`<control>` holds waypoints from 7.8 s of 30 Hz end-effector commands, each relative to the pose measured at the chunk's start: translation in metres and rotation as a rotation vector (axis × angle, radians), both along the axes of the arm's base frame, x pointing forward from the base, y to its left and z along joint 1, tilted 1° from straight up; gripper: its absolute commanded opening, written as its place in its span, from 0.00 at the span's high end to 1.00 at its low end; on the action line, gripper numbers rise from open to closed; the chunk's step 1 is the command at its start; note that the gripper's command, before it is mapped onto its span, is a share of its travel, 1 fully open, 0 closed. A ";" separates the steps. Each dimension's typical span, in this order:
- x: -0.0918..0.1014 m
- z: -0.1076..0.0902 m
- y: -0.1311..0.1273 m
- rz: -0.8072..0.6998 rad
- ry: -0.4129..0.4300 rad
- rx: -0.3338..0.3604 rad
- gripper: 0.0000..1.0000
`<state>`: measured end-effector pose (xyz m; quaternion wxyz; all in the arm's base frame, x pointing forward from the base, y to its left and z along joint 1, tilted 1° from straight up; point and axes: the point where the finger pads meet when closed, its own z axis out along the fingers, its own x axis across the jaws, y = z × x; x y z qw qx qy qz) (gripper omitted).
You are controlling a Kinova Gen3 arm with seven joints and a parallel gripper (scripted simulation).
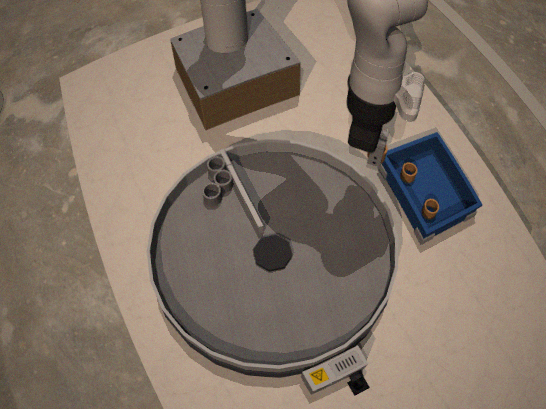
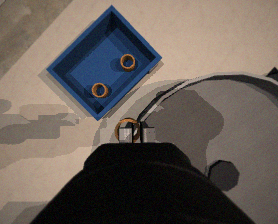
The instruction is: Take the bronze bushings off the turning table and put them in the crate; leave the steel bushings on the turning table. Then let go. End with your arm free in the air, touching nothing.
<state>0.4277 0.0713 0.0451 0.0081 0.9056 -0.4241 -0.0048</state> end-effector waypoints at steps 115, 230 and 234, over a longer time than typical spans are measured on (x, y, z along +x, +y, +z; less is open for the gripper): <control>0.048 -0.091 0.096 0.031 -0.008 0.002 1.00; 0.048 -0.128 0.095 0.031 -0.007 0.002 0.58; 0.048 -0.128 0.095 0.031 -0.007 0.002 0.58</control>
